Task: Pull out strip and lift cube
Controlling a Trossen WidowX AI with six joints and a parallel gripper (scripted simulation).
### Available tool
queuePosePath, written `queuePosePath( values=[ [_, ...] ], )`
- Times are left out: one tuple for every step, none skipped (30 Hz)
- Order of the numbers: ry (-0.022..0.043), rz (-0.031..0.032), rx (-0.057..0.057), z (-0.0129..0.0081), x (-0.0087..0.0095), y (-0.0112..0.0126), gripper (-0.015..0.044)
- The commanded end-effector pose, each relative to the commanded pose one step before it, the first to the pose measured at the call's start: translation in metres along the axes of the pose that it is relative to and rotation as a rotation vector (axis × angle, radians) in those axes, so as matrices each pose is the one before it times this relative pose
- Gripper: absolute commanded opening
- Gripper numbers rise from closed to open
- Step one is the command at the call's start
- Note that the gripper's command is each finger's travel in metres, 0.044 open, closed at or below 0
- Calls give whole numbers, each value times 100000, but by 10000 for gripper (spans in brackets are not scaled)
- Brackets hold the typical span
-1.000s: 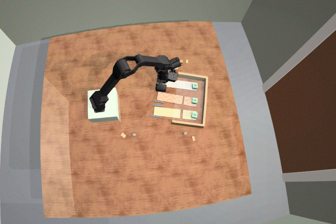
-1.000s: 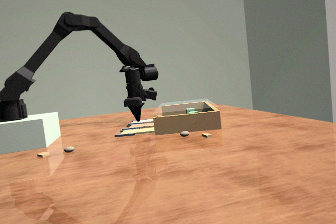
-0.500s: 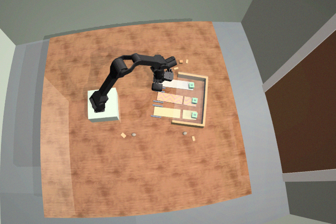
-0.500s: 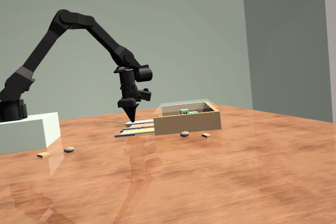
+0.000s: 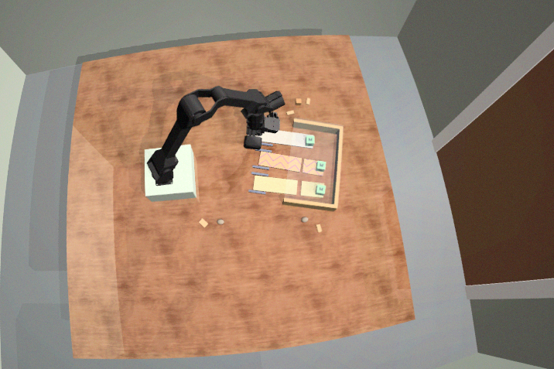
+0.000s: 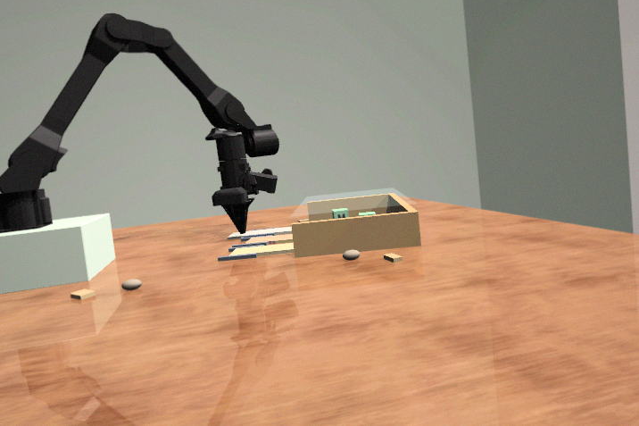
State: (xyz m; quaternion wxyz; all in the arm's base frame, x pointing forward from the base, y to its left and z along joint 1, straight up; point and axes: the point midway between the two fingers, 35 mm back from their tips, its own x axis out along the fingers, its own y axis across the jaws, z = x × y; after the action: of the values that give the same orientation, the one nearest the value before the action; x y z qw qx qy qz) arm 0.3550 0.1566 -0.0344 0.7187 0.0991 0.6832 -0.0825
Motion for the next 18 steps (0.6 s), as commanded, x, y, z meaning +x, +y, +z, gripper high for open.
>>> queuePosePath(
  values=[
    [1516, -642, -101, -1134, 427, -65, 0],
    [16, 1, 0, -158, 6, 5, 0],
    [16, 1, 0, -159, 6, 4, 0],
    [16, 1, 0, -157, 5, 5, 0],
    [16, 1, 0, -158, 5, 5, 0],
    [16, 1, 0, -157, 4, 5, 0],
    [16, 1, 0, -158, 4, 5, 0],
    [16, 1, 0, -157, 4, 5, 0],
    [16, 1, 0, -158, 4, 5, 0],
    [16, 1, 0, -157, 3, 5, 0],
    [16, 1, 0, -158, 4, 5, 0],
    [16, 1, 0, -156, 3, 5, 0],
    [16, 1, 0, -158, 3, 5, 0],
    [16, 1, 0, -156, 3, 5, 0],
    [16, 1, 0, -157, 3, 5, 0],
    [16, 1, 0, -156, 3, 5, 0],
    [16, 1, 0, -157, 3, 5, 0],
    [16, 1, 0, -156, 3, 6, 0]
  ],
)
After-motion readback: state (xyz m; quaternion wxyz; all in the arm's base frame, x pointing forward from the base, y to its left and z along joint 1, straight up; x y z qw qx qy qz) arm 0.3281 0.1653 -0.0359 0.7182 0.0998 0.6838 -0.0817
